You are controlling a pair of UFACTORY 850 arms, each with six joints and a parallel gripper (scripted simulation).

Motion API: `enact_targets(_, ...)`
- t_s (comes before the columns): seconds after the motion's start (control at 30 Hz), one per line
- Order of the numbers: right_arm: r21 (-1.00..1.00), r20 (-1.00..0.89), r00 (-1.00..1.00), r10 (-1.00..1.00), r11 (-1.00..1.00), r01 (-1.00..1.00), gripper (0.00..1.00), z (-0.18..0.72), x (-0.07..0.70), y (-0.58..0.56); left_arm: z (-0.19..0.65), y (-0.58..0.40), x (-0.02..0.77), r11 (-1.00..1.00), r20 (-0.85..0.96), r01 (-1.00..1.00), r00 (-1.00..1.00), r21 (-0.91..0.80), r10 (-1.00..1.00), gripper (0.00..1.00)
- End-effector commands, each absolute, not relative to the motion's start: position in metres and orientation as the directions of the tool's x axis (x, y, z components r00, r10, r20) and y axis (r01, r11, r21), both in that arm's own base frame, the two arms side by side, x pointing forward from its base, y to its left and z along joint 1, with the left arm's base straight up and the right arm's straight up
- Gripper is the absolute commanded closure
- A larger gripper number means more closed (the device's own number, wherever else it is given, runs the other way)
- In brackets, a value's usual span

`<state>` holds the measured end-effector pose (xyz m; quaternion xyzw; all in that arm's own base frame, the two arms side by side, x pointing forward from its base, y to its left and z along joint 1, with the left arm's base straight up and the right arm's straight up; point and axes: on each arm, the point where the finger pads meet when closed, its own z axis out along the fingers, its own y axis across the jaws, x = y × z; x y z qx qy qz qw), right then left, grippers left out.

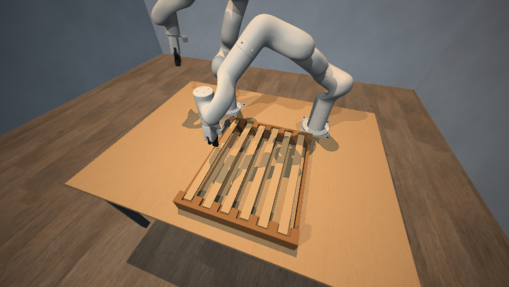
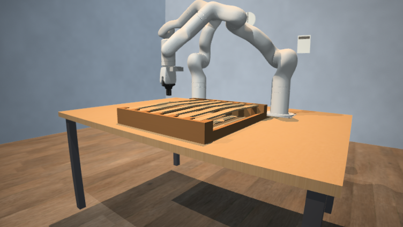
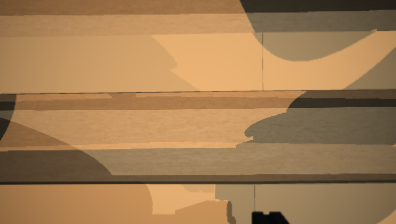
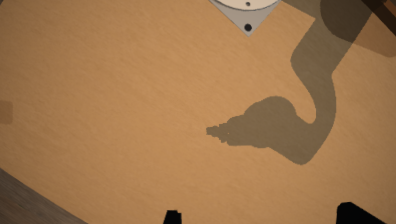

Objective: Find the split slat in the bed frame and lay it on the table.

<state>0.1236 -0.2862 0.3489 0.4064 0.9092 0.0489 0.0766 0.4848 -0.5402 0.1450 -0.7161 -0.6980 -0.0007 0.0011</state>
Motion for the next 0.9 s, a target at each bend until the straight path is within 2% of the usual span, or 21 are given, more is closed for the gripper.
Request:
enact_targets(0.0, 0.150, -0.101, -0.658, 0.746, 0.665, 0.731, 0.00, 0.3496, 0.1238, -0.2868, 0.1464, -0.5409, 0.4854, -0.026, 0.001, 1.000, 0.026, 0.001, 1.000, 1.00)
enact_targets(0.87, 0.150, -0.101, -0.658, 0.746, 0.665, 0.731, 0.00, 0.3496, 0.1238, -0.2868, 0.1424, -0.5411, 0.4858, -0.026, 0.001, 1.000, 0.026, 0.001, 1.000, 1.00)
